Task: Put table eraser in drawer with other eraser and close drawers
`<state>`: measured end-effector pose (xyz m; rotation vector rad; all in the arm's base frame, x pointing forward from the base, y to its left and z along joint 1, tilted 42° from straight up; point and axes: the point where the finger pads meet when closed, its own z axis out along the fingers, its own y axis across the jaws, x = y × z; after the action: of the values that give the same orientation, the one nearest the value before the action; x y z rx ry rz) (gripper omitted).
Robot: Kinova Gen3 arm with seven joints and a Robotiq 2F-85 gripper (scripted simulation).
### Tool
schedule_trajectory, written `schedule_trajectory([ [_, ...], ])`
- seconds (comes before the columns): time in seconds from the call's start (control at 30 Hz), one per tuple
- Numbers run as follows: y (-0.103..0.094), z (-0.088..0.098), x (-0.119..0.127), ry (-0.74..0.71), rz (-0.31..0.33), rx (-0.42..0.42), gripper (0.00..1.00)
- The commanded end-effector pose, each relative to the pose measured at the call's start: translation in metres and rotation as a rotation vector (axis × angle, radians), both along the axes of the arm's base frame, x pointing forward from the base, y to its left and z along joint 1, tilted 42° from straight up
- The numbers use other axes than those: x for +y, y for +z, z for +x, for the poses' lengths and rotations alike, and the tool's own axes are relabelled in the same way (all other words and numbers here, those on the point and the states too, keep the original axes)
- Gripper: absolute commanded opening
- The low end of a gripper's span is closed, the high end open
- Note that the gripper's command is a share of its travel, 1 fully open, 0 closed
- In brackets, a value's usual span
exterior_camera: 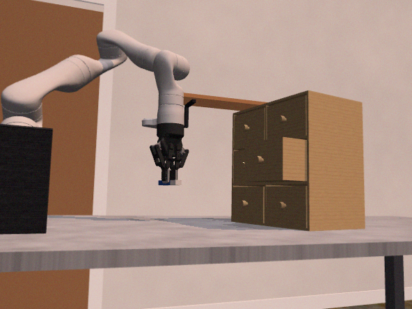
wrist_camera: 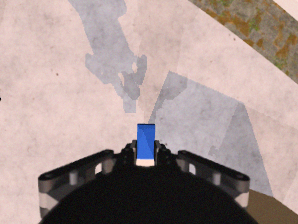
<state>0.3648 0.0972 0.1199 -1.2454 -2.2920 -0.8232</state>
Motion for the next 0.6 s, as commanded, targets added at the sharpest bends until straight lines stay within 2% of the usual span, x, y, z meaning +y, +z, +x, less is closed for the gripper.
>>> schedule_trajectory([
  [0.0,-0.007,-0.001,-0.008,0.033,0.005,-0.021,0.19],
  [0.57,-0.035,0.005,-0.037,0.19,0.021,-0.159,0.19],
])
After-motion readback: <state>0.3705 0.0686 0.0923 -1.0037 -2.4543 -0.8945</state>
